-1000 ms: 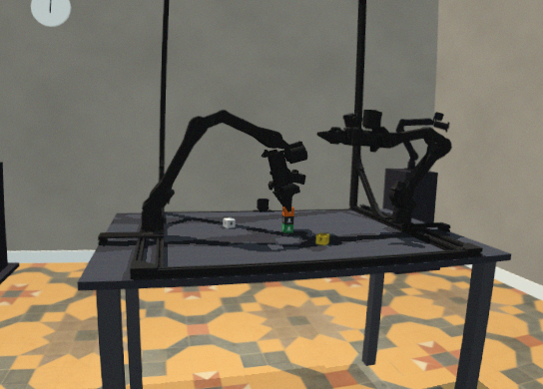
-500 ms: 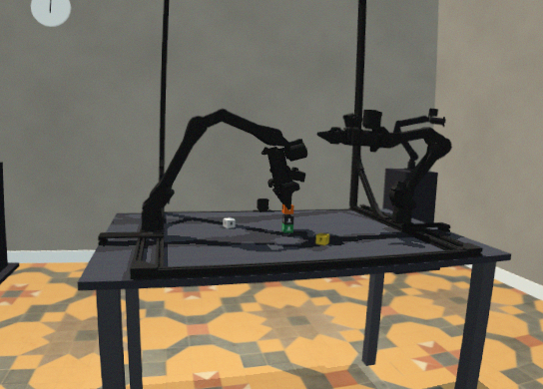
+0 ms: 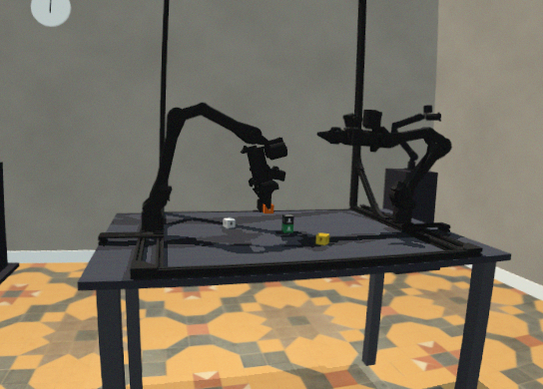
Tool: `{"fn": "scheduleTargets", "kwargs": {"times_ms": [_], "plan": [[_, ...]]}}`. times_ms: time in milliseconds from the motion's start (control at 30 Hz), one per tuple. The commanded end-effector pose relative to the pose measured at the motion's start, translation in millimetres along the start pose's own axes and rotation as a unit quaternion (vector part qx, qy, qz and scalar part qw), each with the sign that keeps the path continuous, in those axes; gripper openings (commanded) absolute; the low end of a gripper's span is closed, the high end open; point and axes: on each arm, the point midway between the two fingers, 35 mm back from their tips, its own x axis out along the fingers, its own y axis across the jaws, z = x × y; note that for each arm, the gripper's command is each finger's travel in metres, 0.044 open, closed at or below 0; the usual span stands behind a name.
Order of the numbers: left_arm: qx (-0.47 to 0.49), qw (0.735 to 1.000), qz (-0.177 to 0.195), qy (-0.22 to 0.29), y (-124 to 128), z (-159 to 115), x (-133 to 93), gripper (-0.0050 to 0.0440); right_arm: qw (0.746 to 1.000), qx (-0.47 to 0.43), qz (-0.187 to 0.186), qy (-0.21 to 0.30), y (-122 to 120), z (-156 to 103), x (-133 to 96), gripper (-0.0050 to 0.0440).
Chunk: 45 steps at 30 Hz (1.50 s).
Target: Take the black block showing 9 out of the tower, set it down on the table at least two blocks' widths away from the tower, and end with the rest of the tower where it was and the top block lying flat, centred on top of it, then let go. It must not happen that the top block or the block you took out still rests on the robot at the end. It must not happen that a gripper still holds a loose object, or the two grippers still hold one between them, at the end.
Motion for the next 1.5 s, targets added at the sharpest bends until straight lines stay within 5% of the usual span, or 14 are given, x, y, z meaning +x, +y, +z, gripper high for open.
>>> {"fn": "scheduleTargets", "kwargs": {"times_ms": [0, 600, 767, 833, 1067, 1467], "plan": [[0.0, 1.0, 0.0, 0.0, 0.0, 0.1, 0.0, 0.04, 1.0, -0.001, 0.001, -0.001, 0.4, -7.5, -1.4, 0.0], [0.0, 1.0, 0.0, 0.005, -0.3, -5.8, 3.2, 0.04, 1.0, -0.001, 0.001, -0.001, 0.4, -7.5, -1.4, 0.0], [-0.001, 0.998, -0.002, 0.06, -3.5, -73.1, 29.5, 0.04, 1.0, -0.001, 0.001, -0.001, 0.4, -7.5, -1.4, 0.0], [-0.001, 0.998, -0.002, 0.06, -3.5, -73.1, 29.5, 0.04, 1.0, -0.001, 0.001, -0.001, 0.4, -7.5, -1.4, 0.0], [0.0, 0.989, -0.004, 0.15, -9.1, -184.2, 36.1, 0.04, 1.0, -0.001, 0.001, -0.001, 0.4, -7.5, -1.4, 0.0], [0.0, 0.988, -0.004, 0.156, -9.4, -240.6, 32.7, 0.04, 1.0, -0.001, 0.001, -0.001, 0.4, -7.5, -1.4, 0.0]]}}
